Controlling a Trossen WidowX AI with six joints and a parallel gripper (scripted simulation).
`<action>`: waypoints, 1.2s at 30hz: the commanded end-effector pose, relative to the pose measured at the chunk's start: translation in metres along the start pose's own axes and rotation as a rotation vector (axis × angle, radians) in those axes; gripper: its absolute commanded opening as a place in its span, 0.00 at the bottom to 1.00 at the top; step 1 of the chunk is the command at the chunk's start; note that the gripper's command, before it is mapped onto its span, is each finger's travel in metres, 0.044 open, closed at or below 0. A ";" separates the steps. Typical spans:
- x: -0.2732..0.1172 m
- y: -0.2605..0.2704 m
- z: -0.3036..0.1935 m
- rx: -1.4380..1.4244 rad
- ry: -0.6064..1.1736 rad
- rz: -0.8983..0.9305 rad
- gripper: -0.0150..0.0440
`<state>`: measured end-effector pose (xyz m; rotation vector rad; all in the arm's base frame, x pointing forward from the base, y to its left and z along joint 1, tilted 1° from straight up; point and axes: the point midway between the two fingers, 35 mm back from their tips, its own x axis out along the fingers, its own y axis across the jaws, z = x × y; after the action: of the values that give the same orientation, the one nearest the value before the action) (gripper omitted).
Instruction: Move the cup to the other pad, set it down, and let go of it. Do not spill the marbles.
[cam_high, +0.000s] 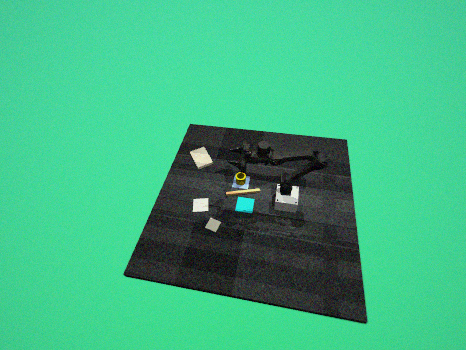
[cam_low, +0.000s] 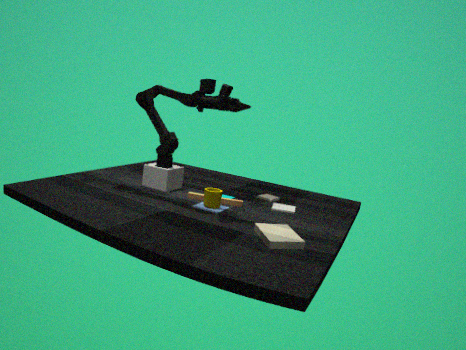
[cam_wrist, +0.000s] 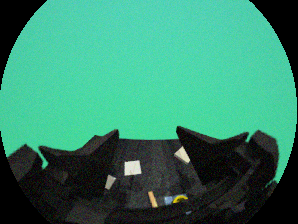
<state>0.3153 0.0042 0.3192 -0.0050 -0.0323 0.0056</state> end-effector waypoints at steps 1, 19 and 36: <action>0.002 -0.001 -0.003 -0.011 0.014 -0.003 0.89; -0.010 -0.095 -0.250 -0.730 1.290 0.492 0.54; -0.047 -0.111 -0.279 -0.734 1.447 0.748 0.54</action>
<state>0.2799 -0.1073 0.0414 -0.7519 1.4127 0.7116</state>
